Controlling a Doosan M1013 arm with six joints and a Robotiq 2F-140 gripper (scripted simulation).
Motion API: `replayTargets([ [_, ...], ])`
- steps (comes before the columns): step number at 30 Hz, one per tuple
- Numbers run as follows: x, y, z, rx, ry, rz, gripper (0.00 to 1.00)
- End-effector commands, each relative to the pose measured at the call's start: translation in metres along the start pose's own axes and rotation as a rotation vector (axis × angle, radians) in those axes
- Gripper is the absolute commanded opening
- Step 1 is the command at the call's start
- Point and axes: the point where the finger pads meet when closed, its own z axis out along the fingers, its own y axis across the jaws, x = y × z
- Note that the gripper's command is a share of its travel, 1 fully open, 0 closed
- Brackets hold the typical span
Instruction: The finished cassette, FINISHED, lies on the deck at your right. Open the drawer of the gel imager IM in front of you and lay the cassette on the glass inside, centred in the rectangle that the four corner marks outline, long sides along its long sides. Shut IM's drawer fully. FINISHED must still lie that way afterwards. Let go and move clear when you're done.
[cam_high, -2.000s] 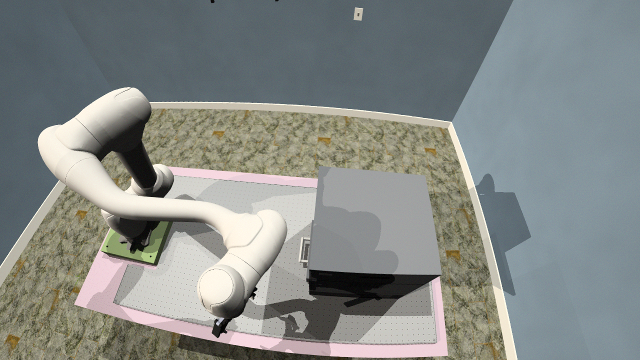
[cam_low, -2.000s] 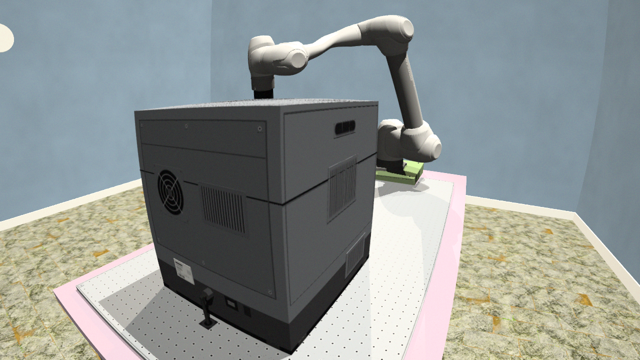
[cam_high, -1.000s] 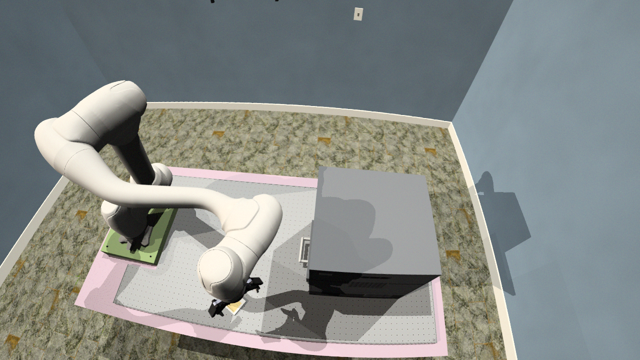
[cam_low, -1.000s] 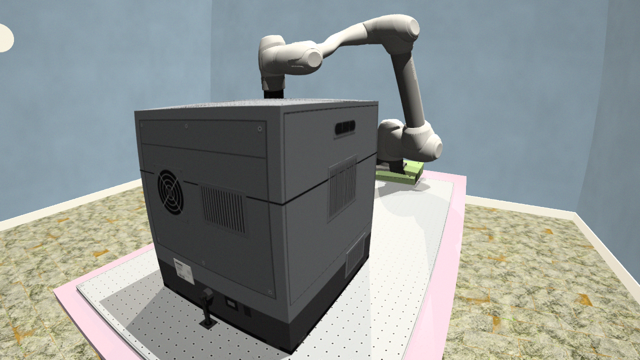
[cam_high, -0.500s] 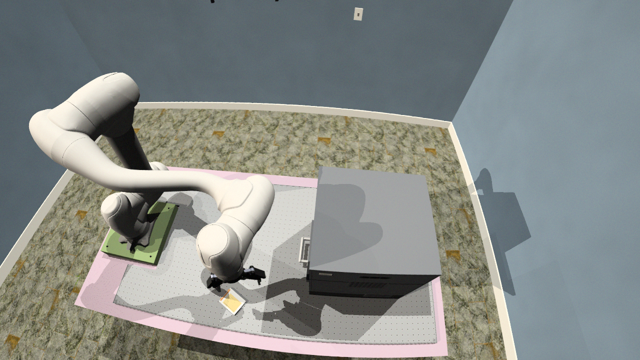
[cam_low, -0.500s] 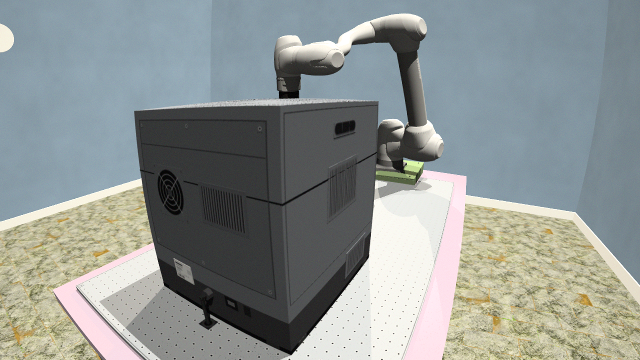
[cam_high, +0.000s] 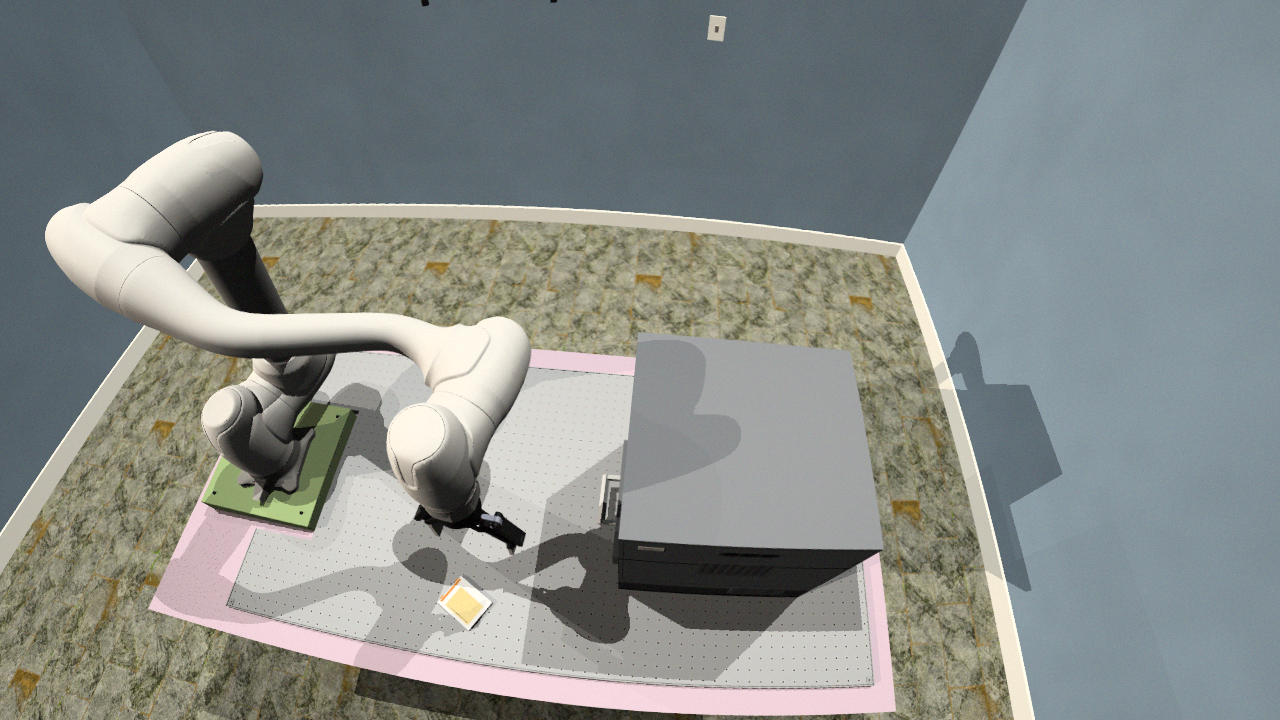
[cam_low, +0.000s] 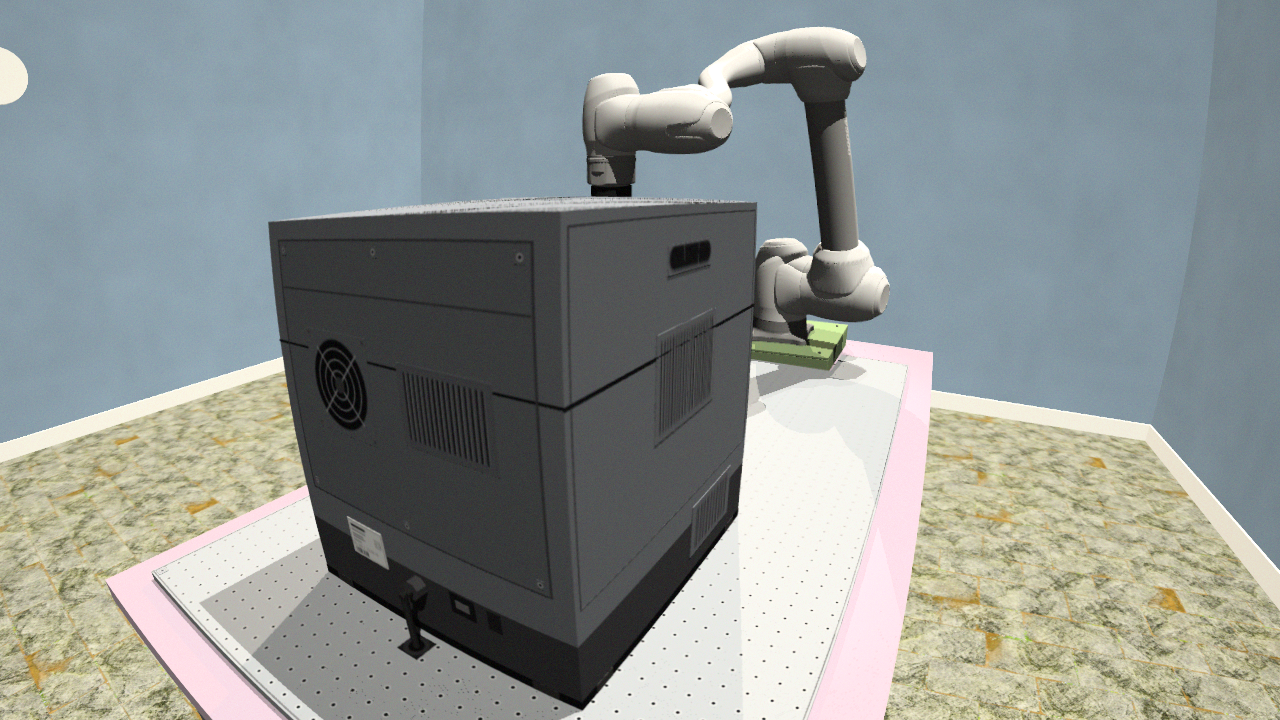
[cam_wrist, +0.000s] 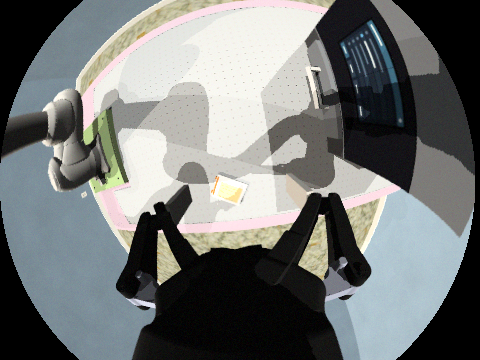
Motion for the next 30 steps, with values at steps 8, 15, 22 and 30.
replayTargets([
  [8, 0.038, -0.019, 0.005, -0.017, 0.003, 0.294, 1.0],
  [15, 0.065, -0.035, 0.01, -0.028, 0.015, 0.526, 1.0],
  [22, 0.089, -0.051, 0.015, -0.035, 0.03, 0.759, 1.0],
  [30, 0.113, -0.069, 0.021, -0.039, 0.045, 0.959, 1.0],
])
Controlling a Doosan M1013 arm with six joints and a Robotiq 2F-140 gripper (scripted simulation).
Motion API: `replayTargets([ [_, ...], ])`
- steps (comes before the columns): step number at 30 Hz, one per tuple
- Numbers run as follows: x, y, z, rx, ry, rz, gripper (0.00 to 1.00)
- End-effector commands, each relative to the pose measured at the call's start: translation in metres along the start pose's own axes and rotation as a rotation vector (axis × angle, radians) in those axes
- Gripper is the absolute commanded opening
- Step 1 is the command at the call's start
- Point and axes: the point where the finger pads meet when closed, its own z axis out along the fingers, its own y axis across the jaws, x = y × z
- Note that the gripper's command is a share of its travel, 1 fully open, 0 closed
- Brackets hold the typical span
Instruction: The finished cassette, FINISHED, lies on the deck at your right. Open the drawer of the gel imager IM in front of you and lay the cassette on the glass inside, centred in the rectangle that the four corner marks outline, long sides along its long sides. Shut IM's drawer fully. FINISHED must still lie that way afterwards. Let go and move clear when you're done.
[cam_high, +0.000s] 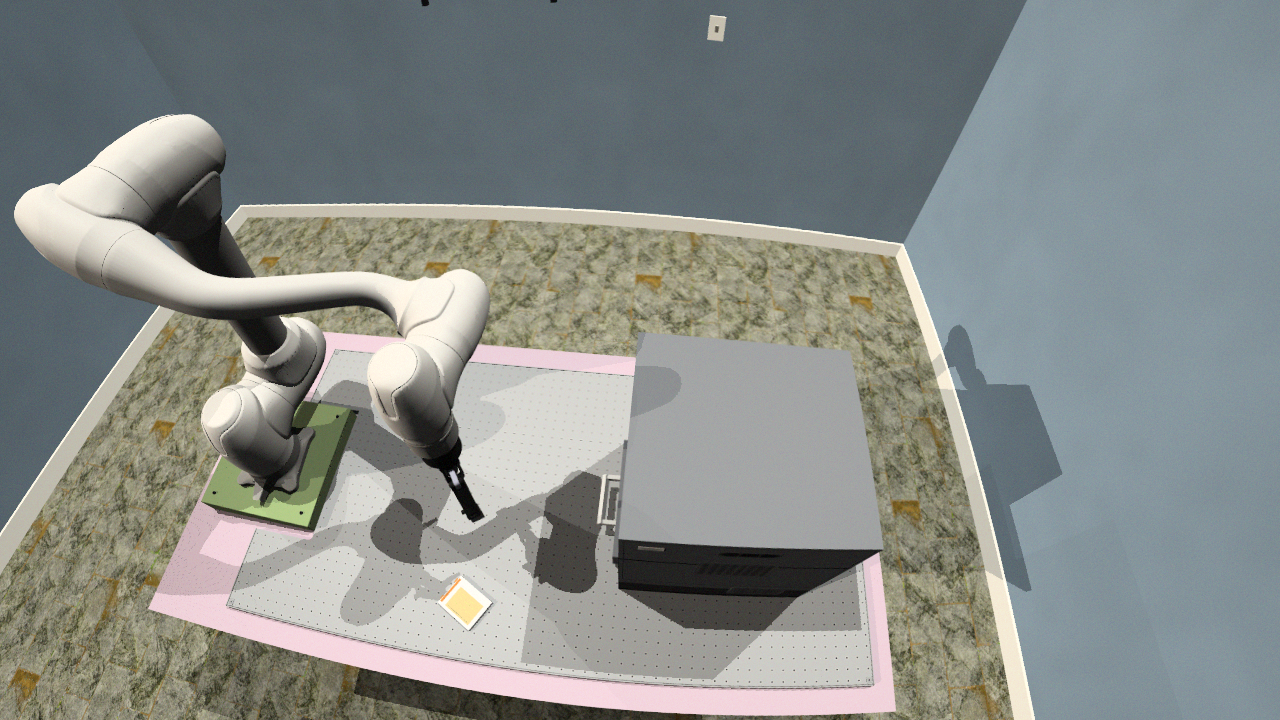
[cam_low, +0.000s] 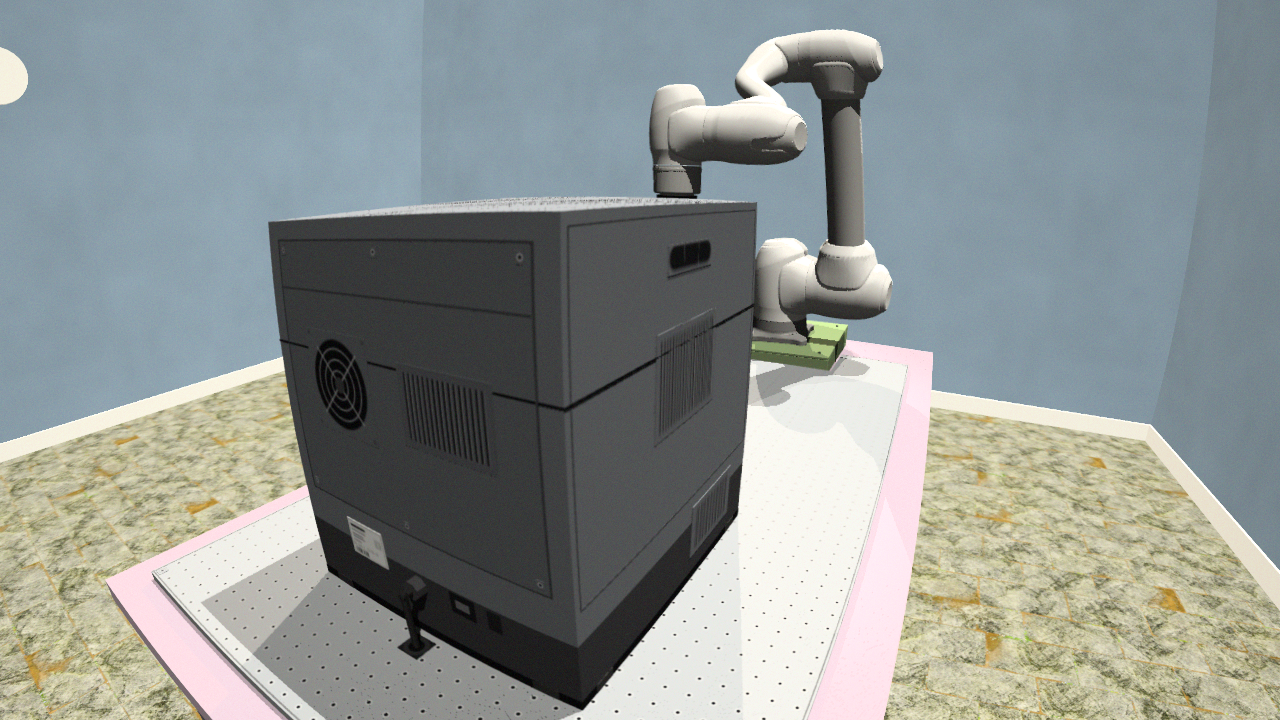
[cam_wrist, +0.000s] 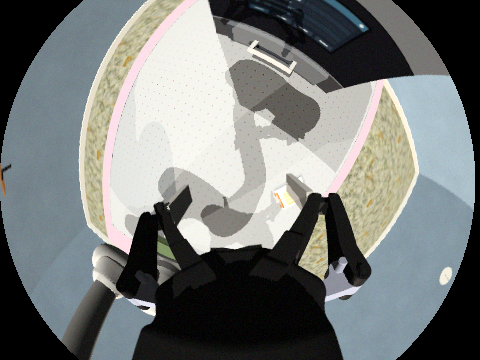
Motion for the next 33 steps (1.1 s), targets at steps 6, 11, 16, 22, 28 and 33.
replayTargets([
  [6, 0.001, -0.033, 0.006, -0.004, 0.016, 0.288, 1.0],
  [11, 0.0, -0.052, 0.01, -0.002, 0.024, 0.421, 1.0],
  [16, -0.001, -0.072, 0.014, 0.002, 0.032, 0.554, 1.0],
  [22, -0.001, -0.072, 0.014, 0.004, 0.036, 0.622, 1.0],
  [28, 0.011, -0.063, 0.016, -0.003, 0.039, 0.522, 0.27],
  [33, 0.027, -0.052, 0.019, -0.013, 0.043, 0.389, 0.27],
])
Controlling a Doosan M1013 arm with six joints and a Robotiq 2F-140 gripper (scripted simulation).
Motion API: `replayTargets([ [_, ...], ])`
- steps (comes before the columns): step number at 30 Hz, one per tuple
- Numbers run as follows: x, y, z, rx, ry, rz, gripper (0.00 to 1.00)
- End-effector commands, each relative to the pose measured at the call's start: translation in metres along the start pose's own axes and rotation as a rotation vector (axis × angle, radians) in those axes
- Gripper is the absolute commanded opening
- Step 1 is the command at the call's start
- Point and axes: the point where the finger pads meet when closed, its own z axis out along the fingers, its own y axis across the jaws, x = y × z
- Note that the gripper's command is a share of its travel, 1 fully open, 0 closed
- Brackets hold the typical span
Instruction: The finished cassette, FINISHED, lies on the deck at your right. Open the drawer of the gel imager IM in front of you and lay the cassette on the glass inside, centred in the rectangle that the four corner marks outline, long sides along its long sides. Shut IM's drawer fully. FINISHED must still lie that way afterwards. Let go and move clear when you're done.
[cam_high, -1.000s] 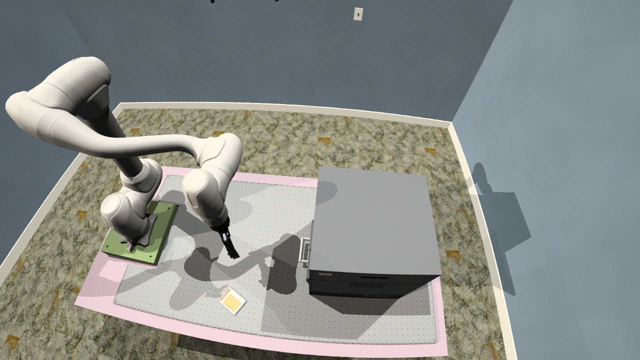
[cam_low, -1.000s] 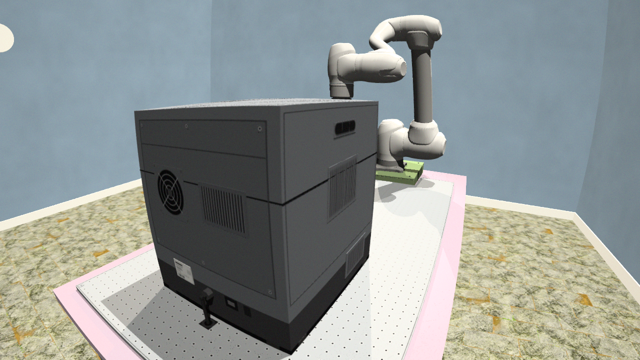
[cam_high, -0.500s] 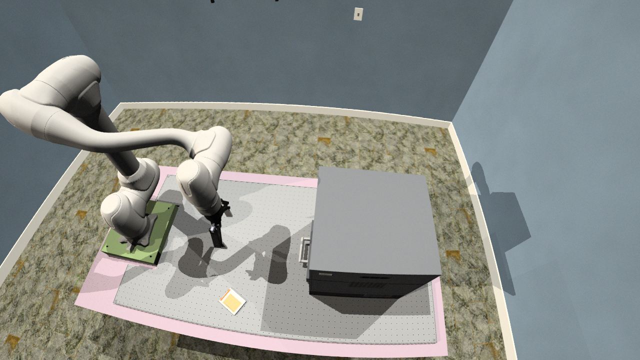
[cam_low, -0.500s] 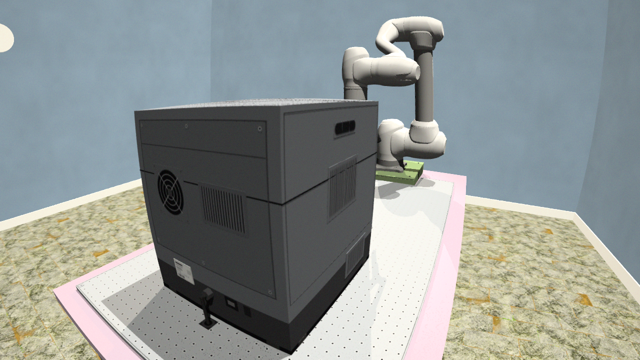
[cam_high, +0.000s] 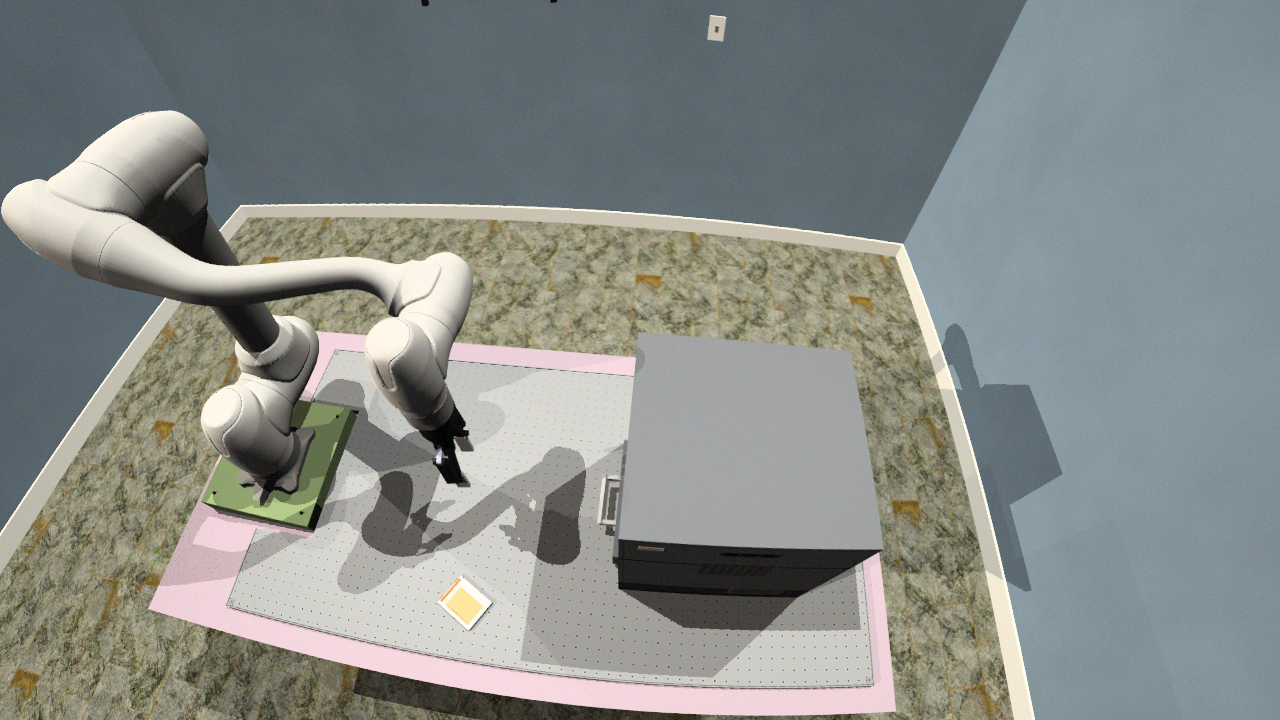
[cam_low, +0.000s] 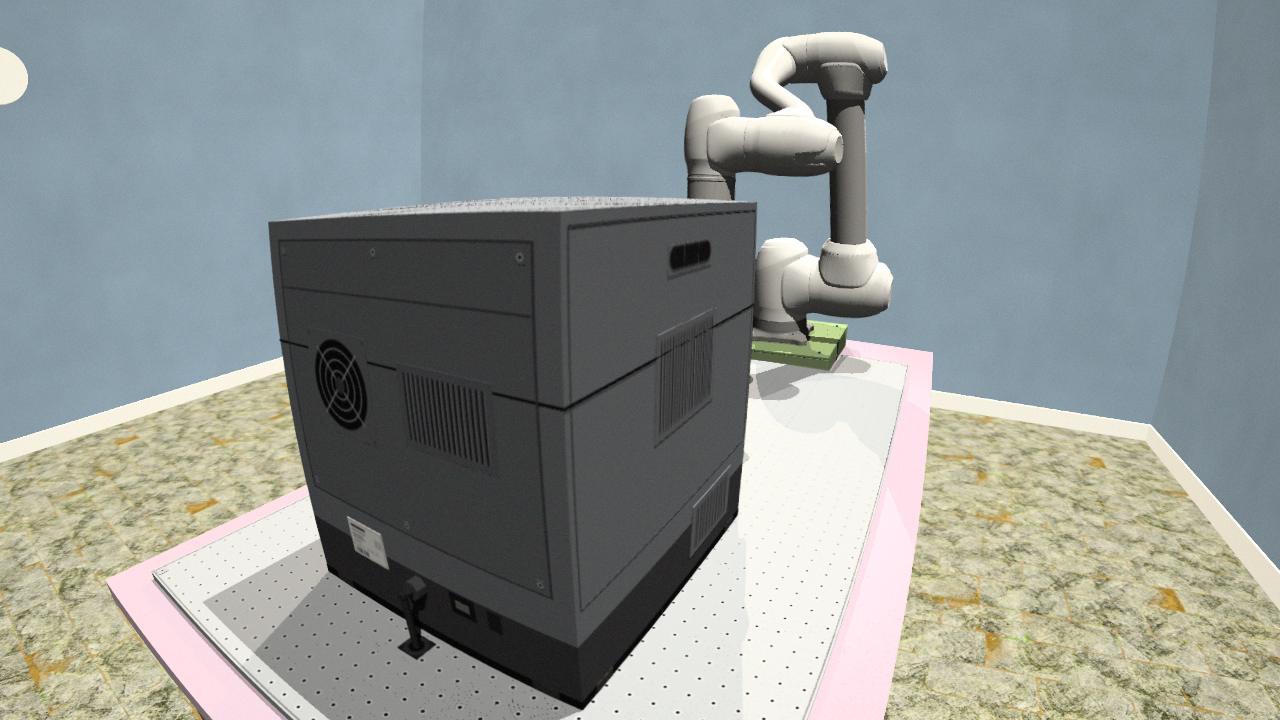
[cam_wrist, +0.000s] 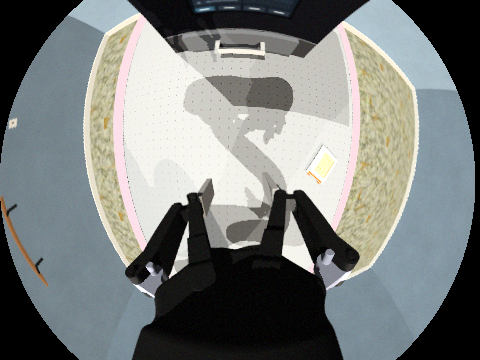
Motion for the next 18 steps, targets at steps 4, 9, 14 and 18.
replayTargets([
  [4, 0.031, 0.004, 0.006, -0.007, 0.01, -0.214, 0.27],
  [9, 0.055, 0.008, 0.011, -0.014, 0.017, -0.381, 0.27],
  [14, 0.07, 0.009, 0.013, -0.019, 0.022, -0.48, 0.27],
  [18, 0.09, 0.012, 0.017, -0.025, 0.028, -0.613, 0.27],
])
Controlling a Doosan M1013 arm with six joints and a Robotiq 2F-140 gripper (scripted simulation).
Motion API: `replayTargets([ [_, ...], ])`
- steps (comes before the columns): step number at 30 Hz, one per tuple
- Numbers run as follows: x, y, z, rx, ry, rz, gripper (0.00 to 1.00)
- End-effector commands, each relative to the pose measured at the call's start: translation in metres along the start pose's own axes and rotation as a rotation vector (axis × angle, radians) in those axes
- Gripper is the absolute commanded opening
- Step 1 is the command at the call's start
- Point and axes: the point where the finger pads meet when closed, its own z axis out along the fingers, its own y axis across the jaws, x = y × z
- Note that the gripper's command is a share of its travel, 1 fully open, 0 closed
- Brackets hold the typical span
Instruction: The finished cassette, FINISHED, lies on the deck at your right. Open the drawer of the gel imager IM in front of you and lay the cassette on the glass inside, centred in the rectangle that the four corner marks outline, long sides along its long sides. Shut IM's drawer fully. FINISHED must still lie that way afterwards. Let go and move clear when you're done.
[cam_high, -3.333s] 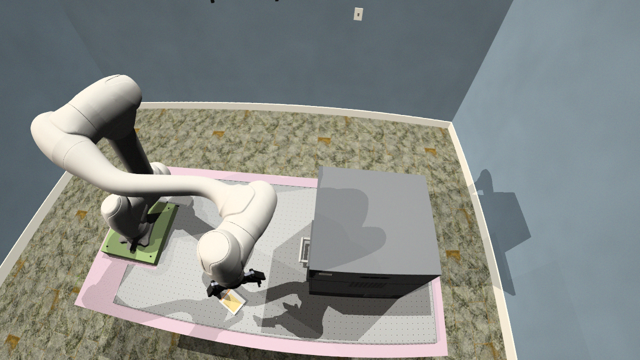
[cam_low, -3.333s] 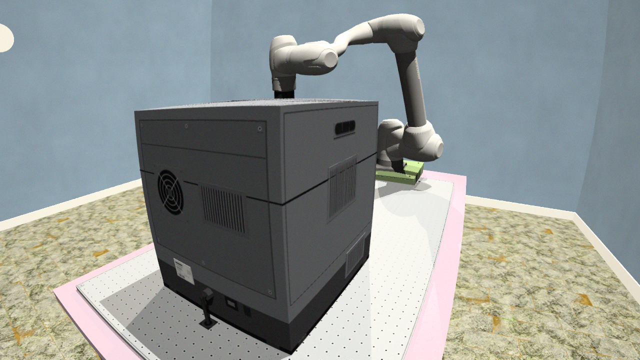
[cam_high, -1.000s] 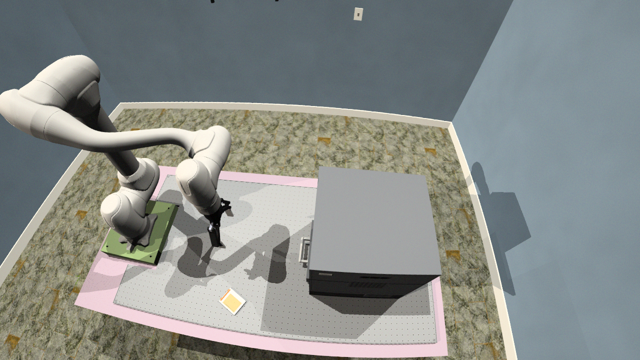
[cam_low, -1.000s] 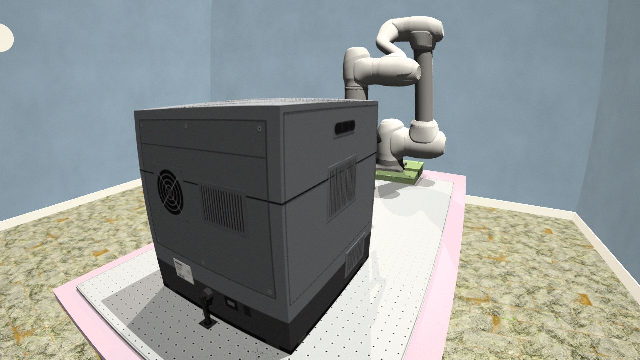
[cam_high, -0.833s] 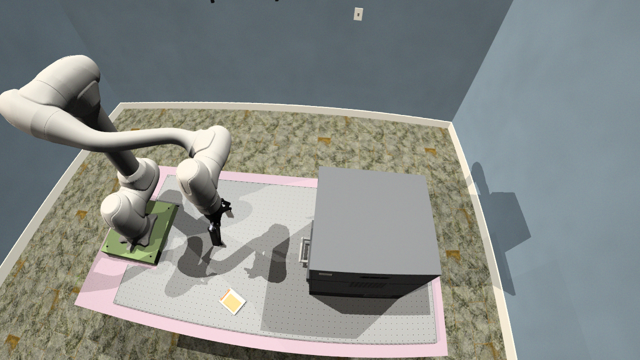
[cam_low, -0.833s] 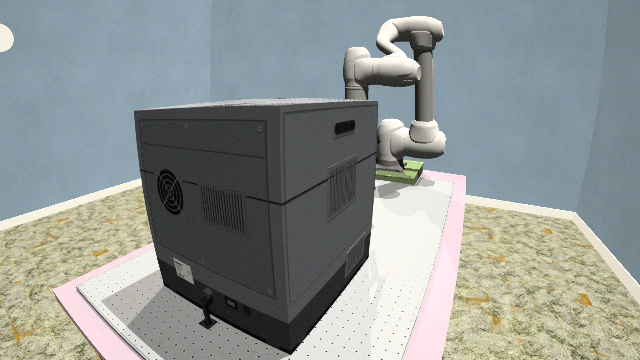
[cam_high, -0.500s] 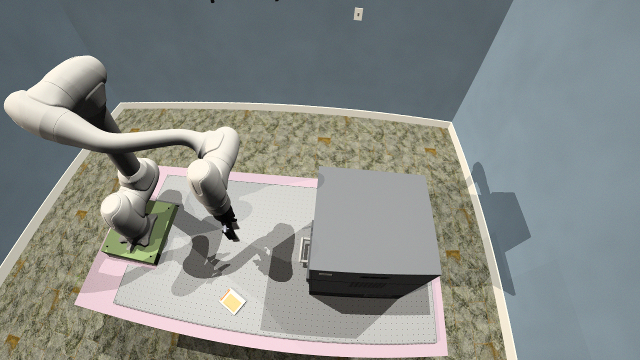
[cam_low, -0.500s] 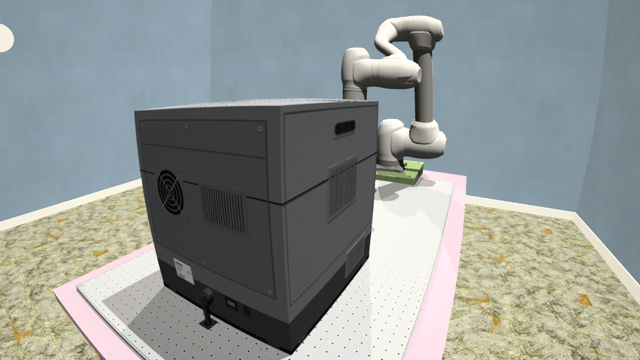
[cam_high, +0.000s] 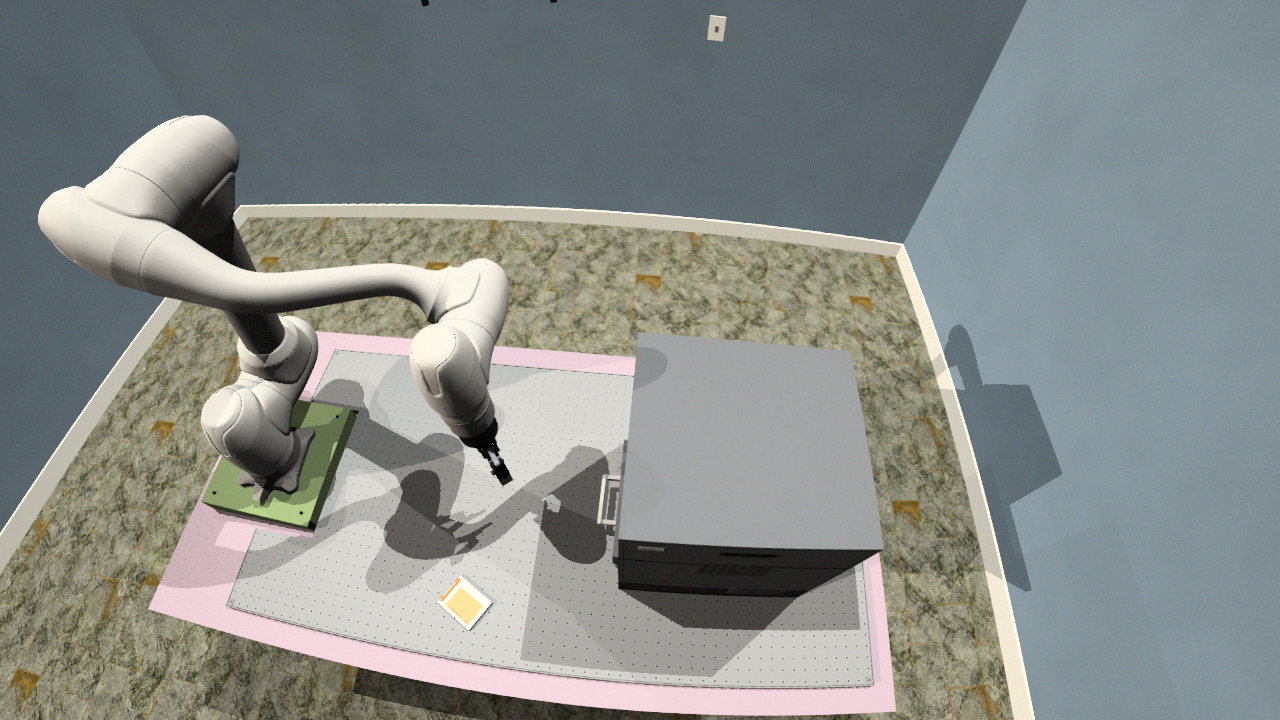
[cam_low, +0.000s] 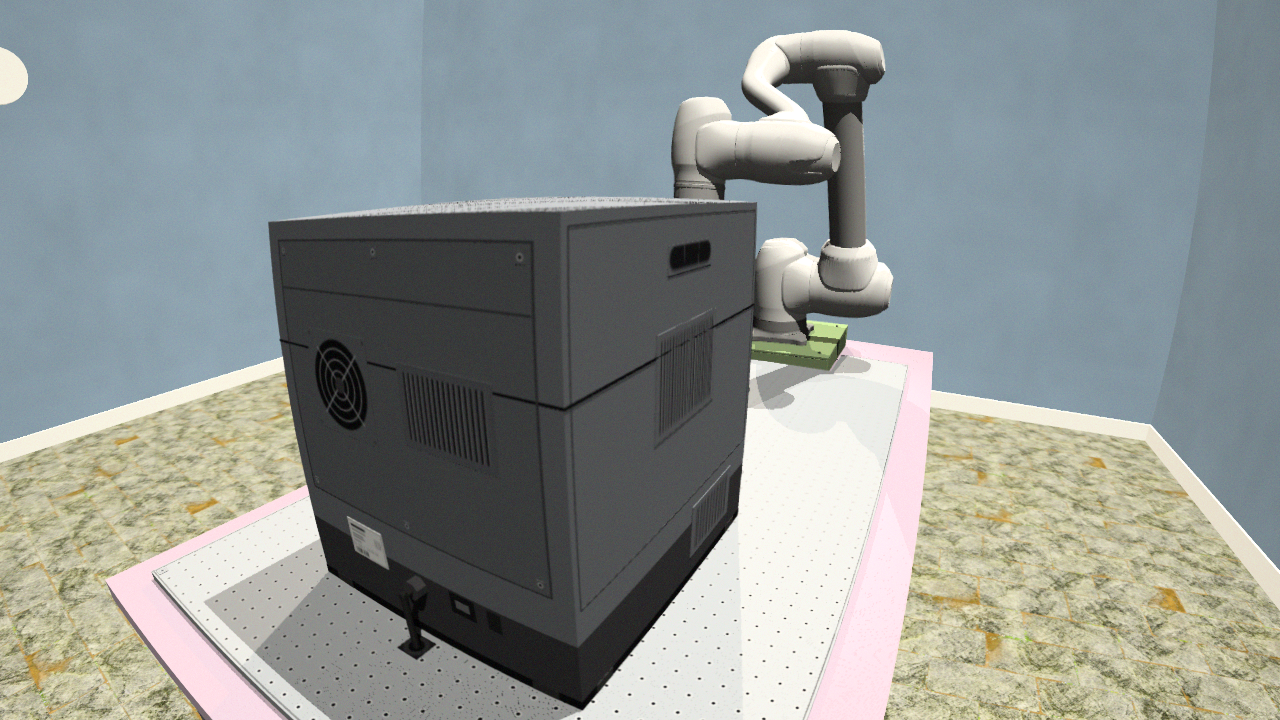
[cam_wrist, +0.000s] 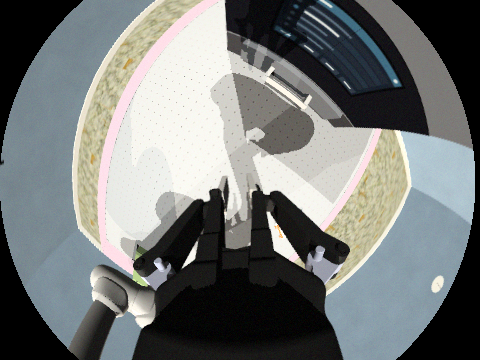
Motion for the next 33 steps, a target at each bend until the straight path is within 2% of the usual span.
replayTargets([
  [1, 0.013, 0.01, 0.004, -0.002, 0.007, -0.118, 0.27],
  [26, 0.102, 0.079, 0.029, -0.036, 0.042, -0.883, 0.27],
  [33, 0.121, 0.094, 0.034, -0.036, 0.042, -0.889, 0.27],
])
